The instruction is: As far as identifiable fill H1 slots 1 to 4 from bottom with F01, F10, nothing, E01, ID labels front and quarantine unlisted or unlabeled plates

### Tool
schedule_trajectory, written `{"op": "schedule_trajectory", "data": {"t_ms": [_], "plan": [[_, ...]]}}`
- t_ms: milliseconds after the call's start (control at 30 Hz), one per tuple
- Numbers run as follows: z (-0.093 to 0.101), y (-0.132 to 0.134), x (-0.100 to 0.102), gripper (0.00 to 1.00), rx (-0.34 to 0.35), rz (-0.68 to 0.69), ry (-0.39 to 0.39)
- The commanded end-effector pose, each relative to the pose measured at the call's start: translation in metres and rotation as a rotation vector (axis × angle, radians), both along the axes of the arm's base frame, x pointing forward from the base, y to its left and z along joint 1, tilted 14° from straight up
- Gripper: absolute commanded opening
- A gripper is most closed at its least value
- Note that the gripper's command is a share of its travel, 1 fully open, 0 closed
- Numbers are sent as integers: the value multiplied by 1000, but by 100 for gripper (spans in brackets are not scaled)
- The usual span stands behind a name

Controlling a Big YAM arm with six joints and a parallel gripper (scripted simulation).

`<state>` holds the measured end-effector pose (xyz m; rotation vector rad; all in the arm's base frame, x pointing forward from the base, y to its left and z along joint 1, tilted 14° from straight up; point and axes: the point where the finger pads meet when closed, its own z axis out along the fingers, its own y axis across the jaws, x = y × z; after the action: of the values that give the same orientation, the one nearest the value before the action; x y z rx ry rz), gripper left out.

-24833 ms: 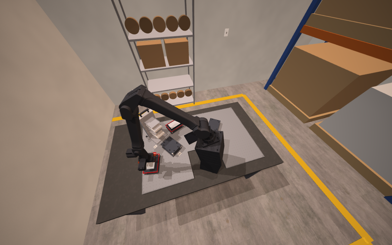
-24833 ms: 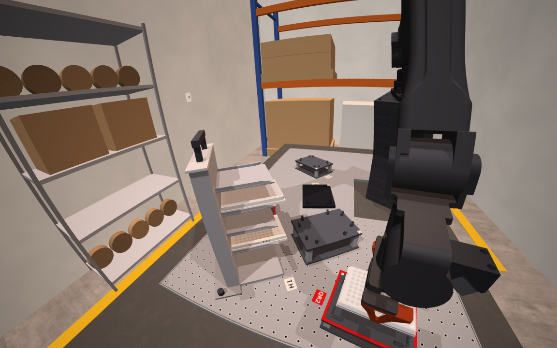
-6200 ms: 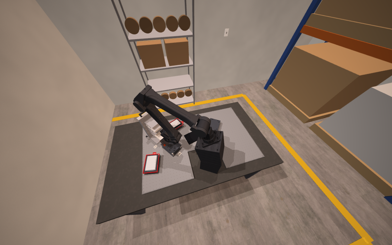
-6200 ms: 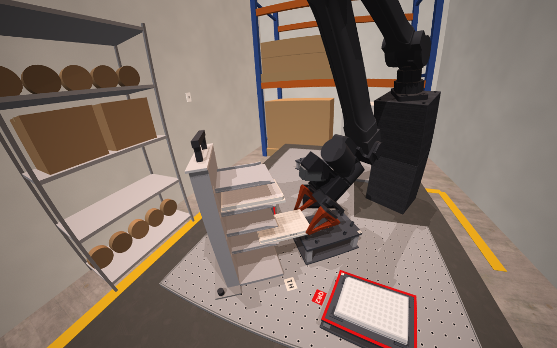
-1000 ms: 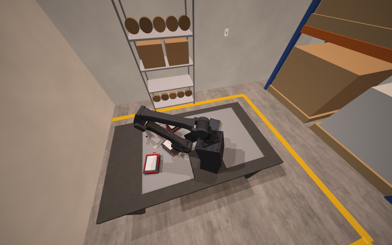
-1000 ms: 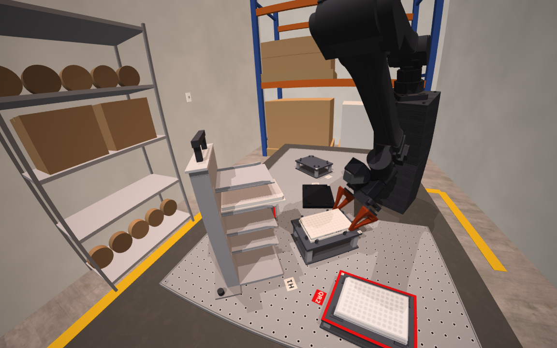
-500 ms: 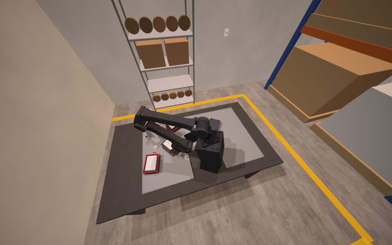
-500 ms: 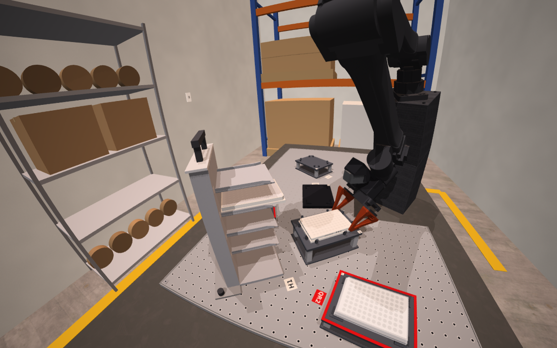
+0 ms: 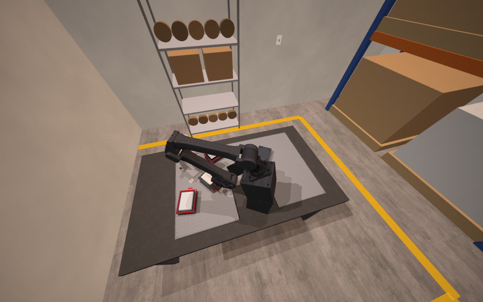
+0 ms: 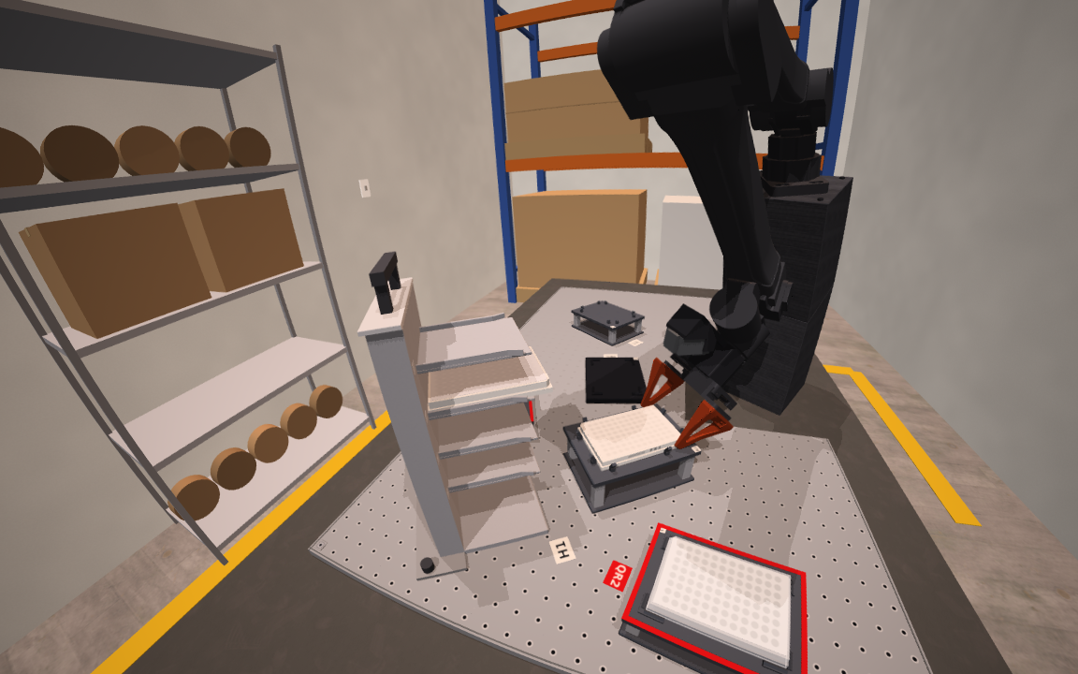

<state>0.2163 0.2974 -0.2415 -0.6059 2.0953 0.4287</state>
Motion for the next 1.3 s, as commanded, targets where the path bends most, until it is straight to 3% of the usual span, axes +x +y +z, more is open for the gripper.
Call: {"op": "schedule_trajectory", "data": {"t_ms": [0,267,400,500,967,1067,1267], "plan": [[-3,-4,-4,100,-13,11,9],[-8,-2,-2,100,-16,17,3],[11,-8,-9,100,-26,26,8],[8,-10,-11,100,-34,25,10],[34,-15,-16,100,-22,16,18],[28,-16,-16,100,-26,16,21],[44,-18,-18,100,-21,14,19]]}}
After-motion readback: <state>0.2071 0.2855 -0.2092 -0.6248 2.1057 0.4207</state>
